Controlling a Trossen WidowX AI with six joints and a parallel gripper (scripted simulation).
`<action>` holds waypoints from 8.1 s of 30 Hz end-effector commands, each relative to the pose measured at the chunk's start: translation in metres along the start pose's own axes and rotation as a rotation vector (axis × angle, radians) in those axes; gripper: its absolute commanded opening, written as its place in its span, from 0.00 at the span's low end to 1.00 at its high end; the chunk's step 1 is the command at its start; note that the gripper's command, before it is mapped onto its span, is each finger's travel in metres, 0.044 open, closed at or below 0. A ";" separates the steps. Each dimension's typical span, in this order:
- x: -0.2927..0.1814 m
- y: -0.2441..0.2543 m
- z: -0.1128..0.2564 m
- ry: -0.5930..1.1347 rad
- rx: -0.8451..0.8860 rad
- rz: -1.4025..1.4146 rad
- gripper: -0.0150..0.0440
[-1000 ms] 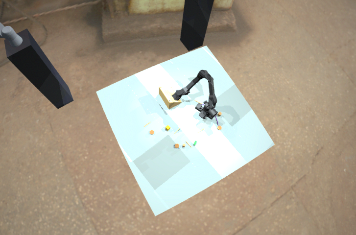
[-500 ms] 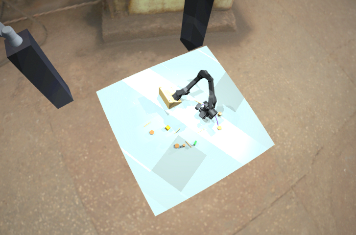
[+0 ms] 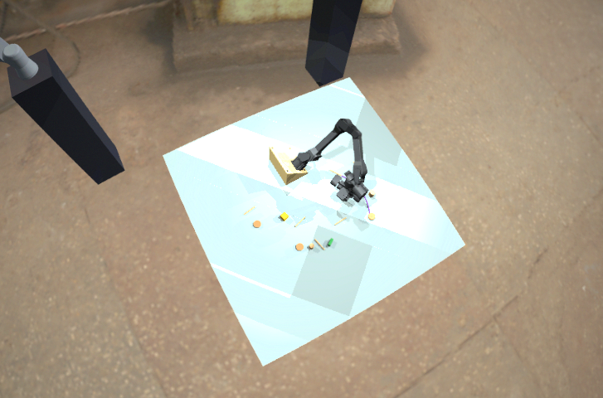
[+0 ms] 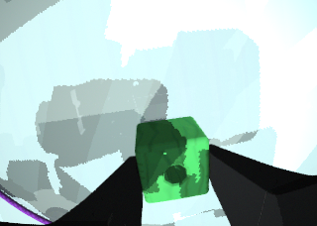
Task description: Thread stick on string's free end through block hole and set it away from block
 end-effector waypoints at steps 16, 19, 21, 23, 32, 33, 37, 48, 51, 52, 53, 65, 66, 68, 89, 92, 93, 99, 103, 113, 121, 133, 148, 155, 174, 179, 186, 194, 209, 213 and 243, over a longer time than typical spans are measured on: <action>0.000 0.000 0.012 0.000 0.000 0.004 0.25; 0.000 0.000 0.014 0.000 -0.001 0.004 0.25; 0.000 0.000 0.014 0.000 -0.001 0.004 0.25; -0.002 0.000 0.014 -0.015 -0.002 0.004 0.25; -0.019 -0.001 0.011 -0.173 0.008 0.004 0.25; -0.019 -0.001 0.011 -0.176 0.008 0.004 0.25; -0.025 -0.001 0.009 -0.236 0.005 0.004 0.25; -0.039 -0.002 0.004 -0.367 0.016 0.004 0.25; -0.045 -0.002 0.001 -0.419 0.015 0.003 0.25; -0.047 -0.002 0.000 -0.437 0.016 0.003 0.25; -0.048 -0.002 0.000 -0.455 0.017 0.003 0.25; -0.057 -0.003 -0.005 -0.539 0.025 0.003 0.25; -0.059 -0.003 -0.006 -0.555 0.025 0.002 0.25; -0.062 -0.003 -0.008 -0.591 0.025 0.001 0.25; -0.082 -0.004 -0.023 -0.831 0.023 -0.012 0.25; -0.086 -0.004 -0.025 -0.866 0.027 -0.010 0.25; -0.087 -0.004 -0.026 -0.876 0.029 -0.010 0.25; -0.087 -0.005 -0.023 -0.861 0.033 -0.005 0.39; -0.087 -0.005 -0.023 -0.861 0.033 -0.005 0.57; -0.125 -0.006 0.029 -0.866 0.035 -0.010 0.67; -0.125 -0.006 0.029 -0.866 0.035 -0.010 0.67; -0.114 -0.006 0.026 -0.798 -0.134 0.248 0.89; -0.081 -0.006 0.022 -0.361 -0.472 1.239 1.00; -0.073 -0.006 0.022 -0.234 -0.474 1.503 1.00; -0.054 -0.005 0.027 0.021 -0.338 2.250 1.00; -0.049 -0.004 0.029 0.056 -0.269 2.450 1.00; -0.043 -0.004 0.032 0.077 -0.183 2.740 1.00; -0.037 -0.003 0.036 0.053 -0.068 3.071 1.00; -0.032 -0.003 0.040 0.004 0.009 3.375 1.00; -0.032 -0.003 0.040 0.004 0.009 3.375 1.00; -0.033 -0.003 0.041 0.000 0.000 3.373 0.67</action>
Point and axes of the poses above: the point midway between the two fingers, 35 mm back from their tips, its own z axis back along the fingers, its own y axis across the jaws, x = y × z, the point moved 5 cm from there along z, back along the fingers, and after that the axes turned 3 degrees about -z, right-handed, at the moved point
